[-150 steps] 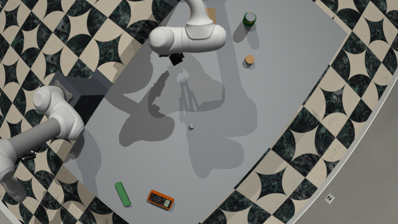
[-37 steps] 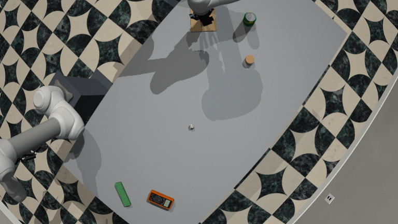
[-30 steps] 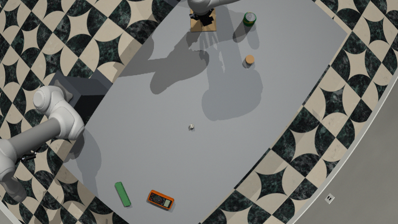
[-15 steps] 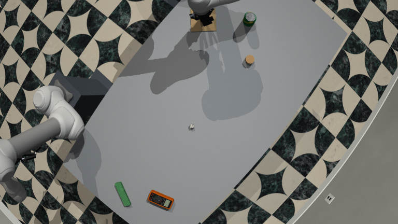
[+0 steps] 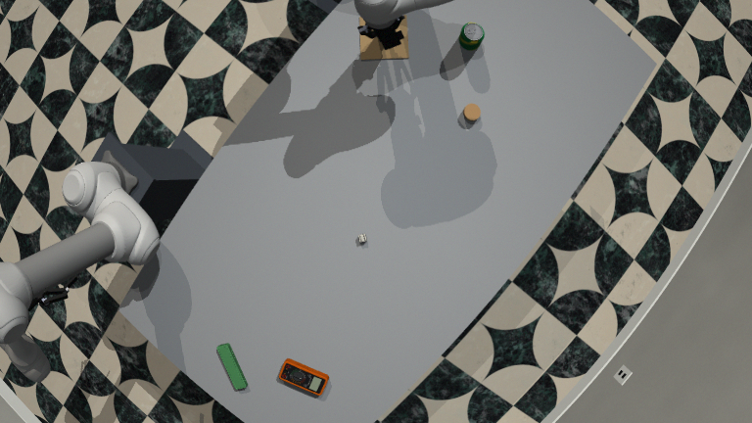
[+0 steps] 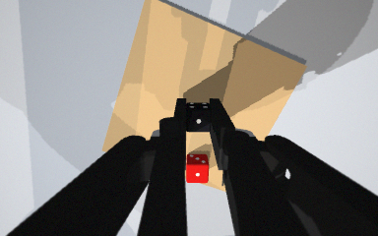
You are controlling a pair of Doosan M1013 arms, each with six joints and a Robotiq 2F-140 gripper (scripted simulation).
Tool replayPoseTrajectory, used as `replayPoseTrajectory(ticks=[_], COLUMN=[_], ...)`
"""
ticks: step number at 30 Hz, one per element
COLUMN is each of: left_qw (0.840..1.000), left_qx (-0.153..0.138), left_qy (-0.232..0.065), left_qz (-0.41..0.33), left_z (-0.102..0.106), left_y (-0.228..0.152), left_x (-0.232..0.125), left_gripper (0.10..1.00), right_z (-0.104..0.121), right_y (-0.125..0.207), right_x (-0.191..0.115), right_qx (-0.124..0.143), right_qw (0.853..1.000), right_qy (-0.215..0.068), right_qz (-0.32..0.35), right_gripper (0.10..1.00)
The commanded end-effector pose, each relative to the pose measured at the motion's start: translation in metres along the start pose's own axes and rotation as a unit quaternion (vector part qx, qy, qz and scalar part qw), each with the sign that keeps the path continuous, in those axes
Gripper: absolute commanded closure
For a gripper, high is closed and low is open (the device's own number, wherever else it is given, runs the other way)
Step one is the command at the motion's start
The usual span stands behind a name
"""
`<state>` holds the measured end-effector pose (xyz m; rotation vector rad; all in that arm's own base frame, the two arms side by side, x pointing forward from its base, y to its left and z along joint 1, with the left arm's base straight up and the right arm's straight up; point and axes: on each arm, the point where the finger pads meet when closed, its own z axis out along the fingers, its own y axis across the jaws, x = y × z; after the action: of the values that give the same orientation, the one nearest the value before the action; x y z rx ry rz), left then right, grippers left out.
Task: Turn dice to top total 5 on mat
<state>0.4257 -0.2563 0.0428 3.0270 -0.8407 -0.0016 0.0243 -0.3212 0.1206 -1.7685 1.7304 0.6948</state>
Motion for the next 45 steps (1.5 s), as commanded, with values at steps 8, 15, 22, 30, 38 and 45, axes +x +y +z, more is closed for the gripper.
replayPoseTrajectory(ticks=[8,15,22,30,38,45], left_qw=[1.0,1.0,1.0,1.0,1.0,1.0], left_qx=[0.0,0.0,0.0,0.0,0.0,0.0], left_qy=[0.0,0.0,0.0,0.0,0.0,0.0], left_qz=[0.0,0.0,0.0,0.0,0.0,0.0], left_z=[-0.0002,0.0011,0.0034,0.0041,0.0041,0.0041], left_y=[-0.0001,-0.0001,-0.0001,-0.0001,-0.0001,-0.0001], left_x=[0.0004,0.0004,0.0004,0.0004,0.0004,0.0004], left_gripper=[0.914,0.914,0.914,0.914,0.914,0.914], right_z=[-0.0005,-0.0005,-0.0005,-0.0005,-0.0005,-0.0005], right_y=[-0.0001,-0.0001,-0.0001,-0.0001,-0.0001,-0.0001], right_x=[0.0,0.0,0.0,0.0,0.0,0.0], right_qx=[0.0,0.0,0.0,0.0,0.0,0.0], right_qw=[1.0,1.0,1.0,1.0,1.0,1.0], right_qy=[0.0,0.0,0.0,0.0,0.0,0.0], right_qz=[0.0,0.0,0.0,0.0,0.0,0.0], right_gripper=[0.098,0.098,0.098,0.098,0.098,0.098])
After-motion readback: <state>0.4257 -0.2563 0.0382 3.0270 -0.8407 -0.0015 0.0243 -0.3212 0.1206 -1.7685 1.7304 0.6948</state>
